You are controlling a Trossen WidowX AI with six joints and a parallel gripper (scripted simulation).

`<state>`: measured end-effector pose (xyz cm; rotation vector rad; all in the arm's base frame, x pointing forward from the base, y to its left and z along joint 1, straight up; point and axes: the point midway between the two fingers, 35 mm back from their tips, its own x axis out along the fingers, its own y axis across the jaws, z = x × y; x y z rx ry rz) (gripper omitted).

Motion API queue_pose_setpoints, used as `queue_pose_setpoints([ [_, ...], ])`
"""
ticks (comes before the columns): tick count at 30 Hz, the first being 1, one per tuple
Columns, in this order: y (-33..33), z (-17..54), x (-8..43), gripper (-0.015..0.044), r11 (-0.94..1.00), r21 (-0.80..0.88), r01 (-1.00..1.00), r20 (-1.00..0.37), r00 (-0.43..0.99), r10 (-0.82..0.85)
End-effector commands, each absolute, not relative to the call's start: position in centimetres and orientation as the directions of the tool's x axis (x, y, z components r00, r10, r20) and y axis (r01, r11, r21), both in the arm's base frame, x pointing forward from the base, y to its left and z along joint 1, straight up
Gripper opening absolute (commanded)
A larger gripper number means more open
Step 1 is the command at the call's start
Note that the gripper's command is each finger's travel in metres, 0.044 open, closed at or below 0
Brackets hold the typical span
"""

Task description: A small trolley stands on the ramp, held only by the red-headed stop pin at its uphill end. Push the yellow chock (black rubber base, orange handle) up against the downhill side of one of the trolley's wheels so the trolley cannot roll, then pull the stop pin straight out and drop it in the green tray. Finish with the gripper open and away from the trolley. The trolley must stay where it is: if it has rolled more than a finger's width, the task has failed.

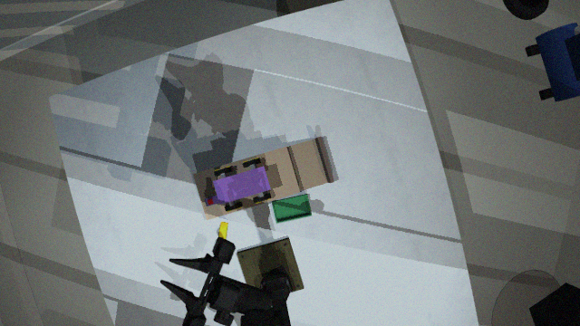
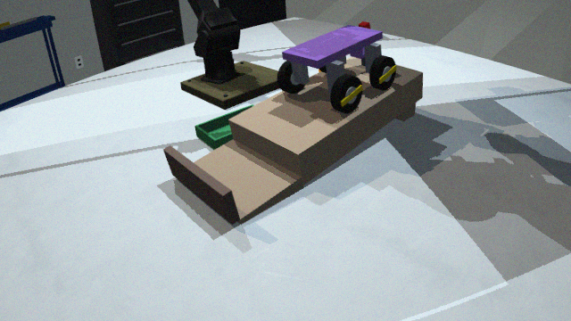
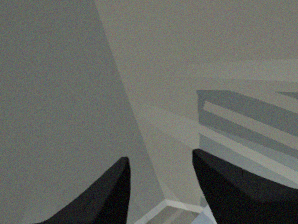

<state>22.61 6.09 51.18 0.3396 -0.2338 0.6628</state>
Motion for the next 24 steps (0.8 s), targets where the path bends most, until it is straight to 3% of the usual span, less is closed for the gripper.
queue_pose_setpoints([
  [1,6.2,47.8,25.9,0.0190,0.613,0.573,-0.544,0.198,0.818,0.540],
  [7,7.3,42.2,29.2,0.0190,0.391,0.892,-0.227,-0.015,0.850,0.527],
  [12,8.6,37.0,30.8,0.0190,0.207,0.970,0.127,-0.219,0.827,0.518],
  [17,9.9,31.6,31.0,0.0190,0.046,0.881,0.471,-0.429,0.754,0.498],
  [24,11.5,24.6,29.3,0.0190,-0.149,0.569,0.809,-0.700,0.572,0.427],
])
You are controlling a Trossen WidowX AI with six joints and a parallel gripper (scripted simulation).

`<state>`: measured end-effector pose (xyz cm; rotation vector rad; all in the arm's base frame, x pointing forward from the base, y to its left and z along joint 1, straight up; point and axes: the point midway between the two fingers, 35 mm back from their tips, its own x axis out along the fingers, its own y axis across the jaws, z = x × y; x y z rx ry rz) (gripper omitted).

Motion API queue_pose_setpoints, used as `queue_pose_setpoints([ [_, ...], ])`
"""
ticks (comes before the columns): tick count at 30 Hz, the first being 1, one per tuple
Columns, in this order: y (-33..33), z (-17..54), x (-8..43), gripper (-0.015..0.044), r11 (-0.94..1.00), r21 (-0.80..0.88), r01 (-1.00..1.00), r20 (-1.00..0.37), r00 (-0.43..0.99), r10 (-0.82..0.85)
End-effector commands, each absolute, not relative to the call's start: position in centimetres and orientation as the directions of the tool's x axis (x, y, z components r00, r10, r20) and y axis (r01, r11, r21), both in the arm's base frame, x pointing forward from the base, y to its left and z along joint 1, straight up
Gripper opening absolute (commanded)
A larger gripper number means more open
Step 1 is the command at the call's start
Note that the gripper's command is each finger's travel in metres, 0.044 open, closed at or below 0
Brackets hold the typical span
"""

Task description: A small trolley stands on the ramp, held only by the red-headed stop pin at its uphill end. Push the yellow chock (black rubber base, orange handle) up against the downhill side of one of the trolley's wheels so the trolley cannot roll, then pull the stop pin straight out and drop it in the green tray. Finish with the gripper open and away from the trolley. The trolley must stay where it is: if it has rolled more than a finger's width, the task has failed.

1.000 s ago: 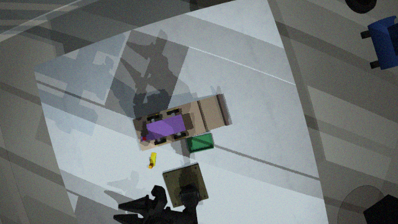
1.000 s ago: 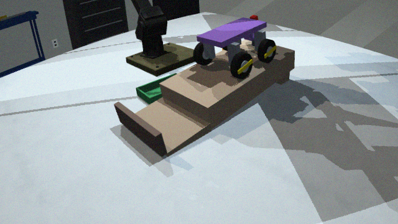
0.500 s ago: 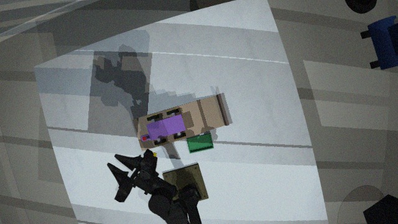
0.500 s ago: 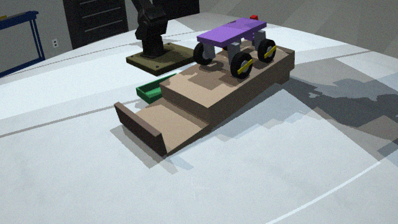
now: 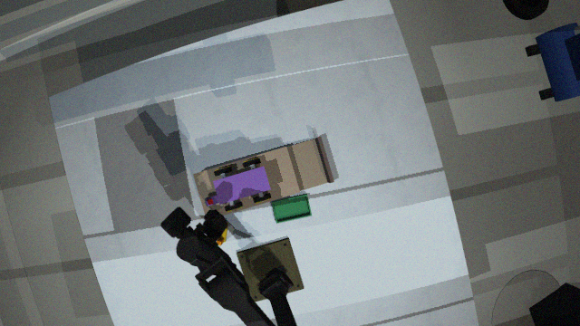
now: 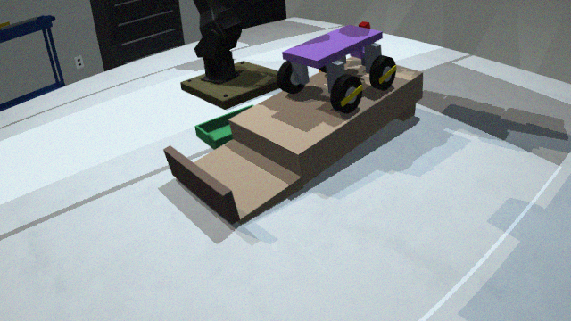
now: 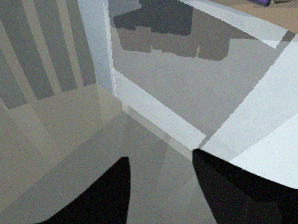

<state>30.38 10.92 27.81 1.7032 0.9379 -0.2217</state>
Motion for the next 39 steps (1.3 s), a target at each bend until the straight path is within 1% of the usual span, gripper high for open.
queue_pose_setpoints([
  [1,11.6,23.6,28.9,0.0190,-0.176,0.517,0.838,-0.734,0.539,0.412],
  [5,12.0,20.2,26.9,0.0190,-0.286,0.313,0.906,-0.853,0.400,0.334],
  [9,11.9,17.5,24.5,0.0190,-0.401,0.144,0.905,-0.940,0.251,0.230],
  [13,11.4,15.4,21.8,0.0190,-0.517,0.037,0.855,-0.990,0.104,0.101],
  [16,10.9,14.6,20.3,0.0190,-0.582,0.010,0.813,-1.000,0.024,0.016],
  [26,10.9,14.3,20.2,0.0190,-0.586,0.009,0.810,-1.000,0.018,0.009],
  [39,11.0,10.5,20.3,0.0190,-0.586,0.009,0.810,-1.000,0.018,0.009],
])
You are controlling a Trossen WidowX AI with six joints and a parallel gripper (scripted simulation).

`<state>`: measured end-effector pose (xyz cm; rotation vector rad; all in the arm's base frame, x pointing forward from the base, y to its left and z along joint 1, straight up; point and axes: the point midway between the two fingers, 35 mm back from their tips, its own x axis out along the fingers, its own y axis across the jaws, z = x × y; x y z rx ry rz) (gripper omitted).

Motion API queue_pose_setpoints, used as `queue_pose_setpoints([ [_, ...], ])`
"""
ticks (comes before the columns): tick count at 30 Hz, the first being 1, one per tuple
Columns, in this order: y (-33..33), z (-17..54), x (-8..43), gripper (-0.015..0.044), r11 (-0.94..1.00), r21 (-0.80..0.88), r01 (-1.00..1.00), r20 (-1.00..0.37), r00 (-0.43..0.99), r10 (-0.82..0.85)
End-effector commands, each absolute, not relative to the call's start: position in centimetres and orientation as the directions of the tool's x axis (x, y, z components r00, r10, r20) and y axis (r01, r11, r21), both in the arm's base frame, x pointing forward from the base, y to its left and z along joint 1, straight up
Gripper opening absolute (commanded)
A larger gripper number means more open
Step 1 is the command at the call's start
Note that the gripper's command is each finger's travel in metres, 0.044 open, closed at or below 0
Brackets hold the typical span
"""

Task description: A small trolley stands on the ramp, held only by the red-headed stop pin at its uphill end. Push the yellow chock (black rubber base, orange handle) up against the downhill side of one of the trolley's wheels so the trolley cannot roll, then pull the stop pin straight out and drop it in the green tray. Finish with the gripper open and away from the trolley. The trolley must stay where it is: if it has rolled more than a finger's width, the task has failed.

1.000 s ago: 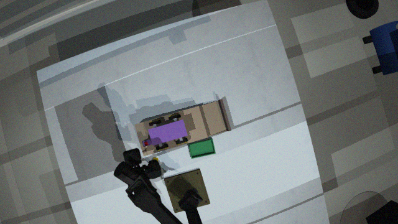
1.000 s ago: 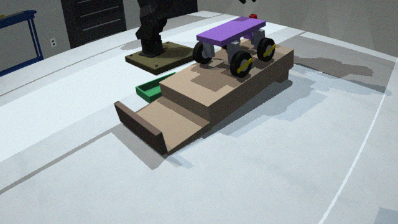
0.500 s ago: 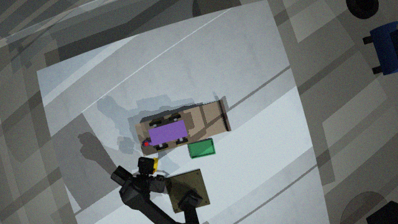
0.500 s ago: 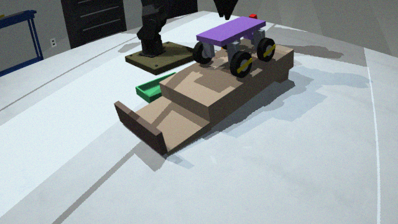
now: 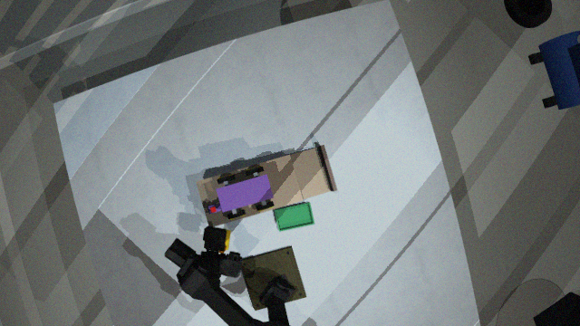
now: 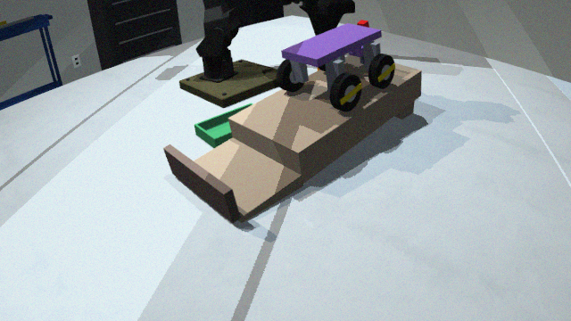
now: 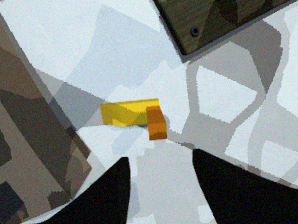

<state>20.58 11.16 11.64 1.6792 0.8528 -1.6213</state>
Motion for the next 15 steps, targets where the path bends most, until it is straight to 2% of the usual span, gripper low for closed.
queue_pose_setpoints([
  [1,10.9,10.2,20.3,0.0190,-0.586,0.009,0.810,-1.000,0.018,0.009],
  [15,11.0,8.7,20.4,0.0190,-0.586,0.009,0.810,-1.000,0.018,0.009],
])
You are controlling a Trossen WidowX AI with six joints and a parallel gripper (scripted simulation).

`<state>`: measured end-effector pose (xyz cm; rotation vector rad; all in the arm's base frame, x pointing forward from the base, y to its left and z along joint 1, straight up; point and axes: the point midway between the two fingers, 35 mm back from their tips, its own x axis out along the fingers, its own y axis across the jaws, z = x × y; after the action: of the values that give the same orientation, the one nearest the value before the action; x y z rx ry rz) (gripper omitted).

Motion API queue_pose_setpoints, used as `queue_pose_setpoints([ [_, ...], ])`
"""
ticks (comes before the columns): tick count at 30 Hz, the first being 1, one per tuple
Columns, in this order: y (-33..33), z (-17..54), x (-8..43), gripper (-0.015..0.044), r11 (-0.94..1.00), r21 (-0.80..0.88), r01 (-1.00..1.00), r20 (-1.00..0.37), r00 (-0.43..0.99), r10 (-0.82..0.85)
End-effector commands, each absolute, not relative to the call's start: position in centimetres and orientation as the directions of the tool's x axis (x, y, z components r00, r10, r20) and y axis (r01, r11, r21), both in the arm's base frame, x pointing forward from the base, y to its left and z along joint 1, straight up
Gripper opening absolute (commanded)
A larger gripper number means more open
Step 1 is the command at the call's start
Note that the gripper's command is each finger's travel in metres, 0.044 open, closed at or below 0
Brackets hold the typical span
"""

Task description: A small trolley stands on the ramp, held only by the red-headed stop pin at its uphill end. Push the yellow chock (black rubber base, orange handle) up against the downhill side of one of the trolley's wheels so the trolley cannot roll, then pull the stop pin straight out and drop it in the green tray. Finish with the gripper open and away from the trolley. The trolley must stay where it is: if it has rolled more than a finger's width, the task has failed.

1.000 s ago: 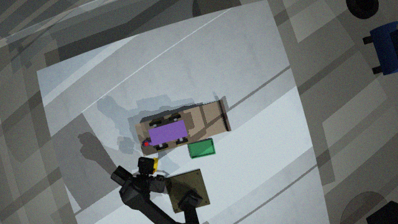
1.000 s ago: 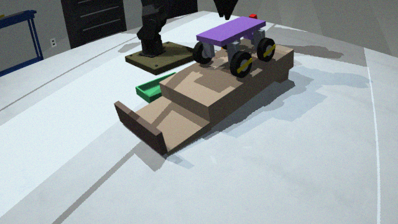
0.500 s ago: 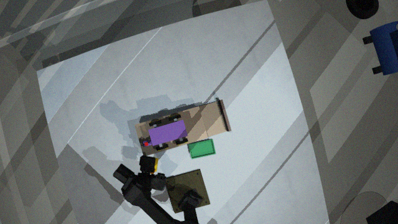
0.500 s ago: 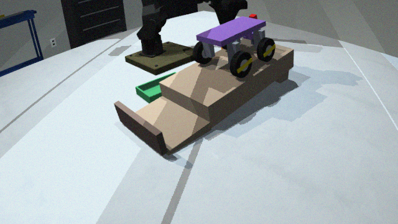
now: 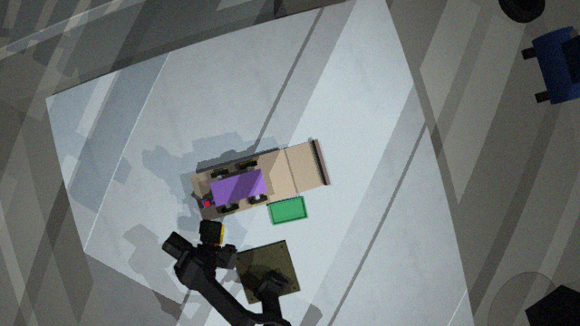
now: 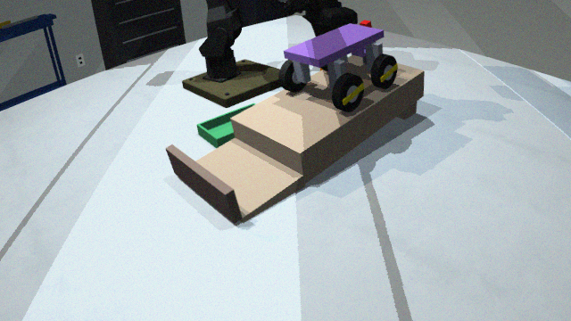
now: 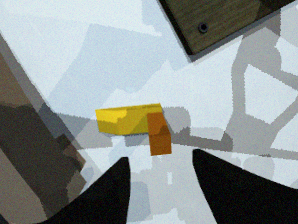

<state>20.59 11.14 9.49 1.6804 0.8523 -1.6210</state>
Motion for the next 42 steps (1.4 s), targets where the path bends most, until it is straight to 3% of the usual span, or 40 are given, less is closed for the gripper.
queue_pose_setpoints([
  [1,11.0,8.5,20.4,0.0190,-0.586,0.009,0.810,-1.000,0.018,0.009],
  [42,11.0,4.5,20.4,0.0190,-0.586,0.009,0.810,-1.000,0.018,0.009],
])
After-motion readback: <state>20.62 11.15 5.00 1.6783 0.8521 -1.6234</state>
